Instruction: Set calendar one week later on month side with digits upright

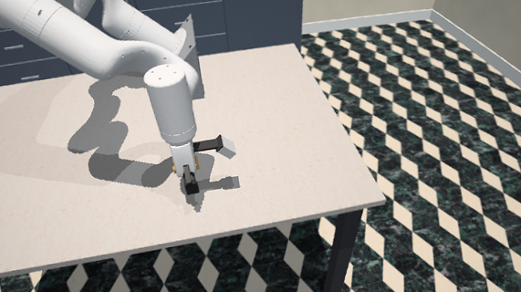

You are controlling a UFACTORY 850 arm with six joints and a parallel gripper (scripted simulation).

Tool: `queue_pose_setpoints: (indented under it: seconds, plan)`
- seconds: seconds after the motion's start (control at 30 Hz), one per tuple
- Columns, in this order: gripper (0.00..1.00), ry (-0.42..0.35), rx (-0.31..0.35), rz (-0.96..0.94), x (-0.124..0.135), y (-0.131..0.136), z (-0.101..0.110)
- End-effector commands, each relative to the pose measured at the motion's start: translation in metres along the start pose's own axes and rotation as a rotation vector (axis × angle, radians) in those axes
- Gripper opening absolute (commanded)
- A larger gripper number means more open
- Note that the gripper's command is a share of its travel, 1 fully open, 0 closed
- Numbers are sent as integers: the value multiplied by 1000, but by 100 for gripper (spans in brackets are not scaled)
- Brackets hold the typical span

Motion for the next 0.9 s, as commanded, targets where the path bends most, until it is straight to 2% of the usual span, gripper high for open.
queue_pose_setpoints:
  seconds: [0.0,0.03,0.1,0.33,0.47,0.53,0.67,0.87]
  plan:
    - [100,0,3,-138,4,1,1]
    - [100,0,3,-165,6,1,1]
    - [100,0,3,-165,26,2,1]
    - [100,0,3,-223,28,2,1]
    - [100,0,3,-362,32,2,1]
    - [100,0,3,-362,53,3,1]
    - [100,0,3,-391,55,3,1]
    - [100,1,3,-558,59,3,1]
Point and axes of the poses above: the point where the finger pads meet when closed, its own z axis back along the fingers, its own y axis across the jaws, x = y × z, the point moved 9 cm from there along z, back along the fingers, and after that the axes turned 11 degrees about z, right-handed, at the moved point
